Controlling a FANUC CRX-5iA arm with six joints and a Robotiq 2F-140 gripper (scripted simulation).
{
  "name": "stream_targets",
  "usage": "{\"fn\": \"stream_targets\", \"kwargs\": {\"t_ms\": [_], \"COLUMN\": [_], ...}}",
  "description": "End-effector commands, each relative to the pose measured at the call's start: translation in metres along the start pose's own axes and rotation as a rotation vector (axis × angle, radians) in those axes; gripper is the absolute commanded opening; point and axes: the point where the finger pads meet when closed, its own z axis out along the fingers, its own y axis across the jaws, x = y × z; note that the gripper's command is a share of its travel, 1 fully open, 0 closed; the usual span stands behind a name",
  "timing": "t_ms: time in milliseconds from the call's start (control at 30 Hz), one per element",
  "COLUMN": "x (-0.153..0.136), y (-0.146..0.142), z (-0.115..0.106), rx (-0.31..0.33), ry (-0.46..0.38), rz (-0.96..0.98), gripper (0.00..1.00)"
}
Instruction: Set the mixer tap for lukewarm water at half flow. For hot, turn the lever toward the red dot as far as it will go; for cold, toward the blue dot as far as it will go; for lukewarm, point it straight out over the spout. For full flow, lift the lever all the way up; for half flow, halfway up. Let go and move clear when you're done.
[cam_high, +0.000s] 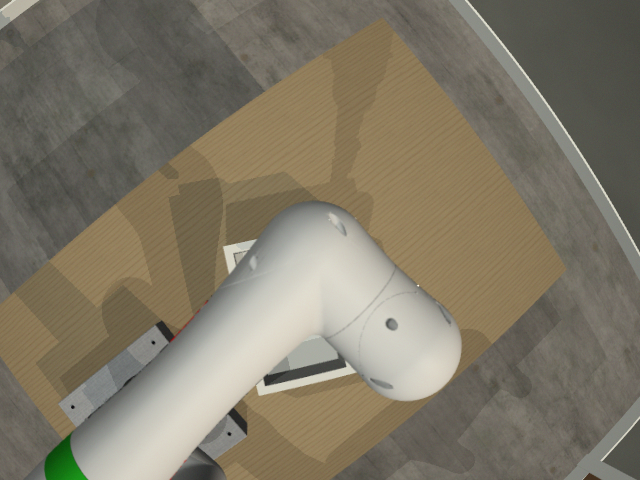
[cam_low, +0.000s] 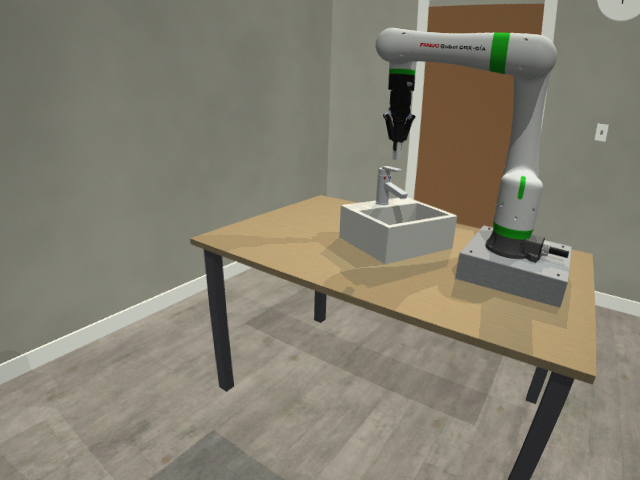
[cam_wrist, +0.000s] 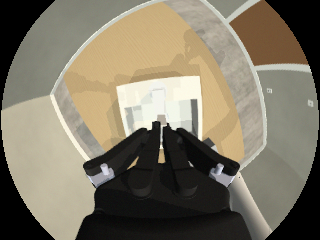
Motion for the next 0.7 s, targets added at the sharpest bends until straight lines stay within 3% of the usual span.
{"fn": "stream_targets", "kwargs": {"t_ms": [0,667], "x": [0.000,0.001], "y": [0.000,0.000], "z": [-0.002,-0.019], "rx": [-0.001,0.014], "ry": [0.002,-0.014], "rz": [0.189,1.162], "gripper": [0.00,0.00]}}
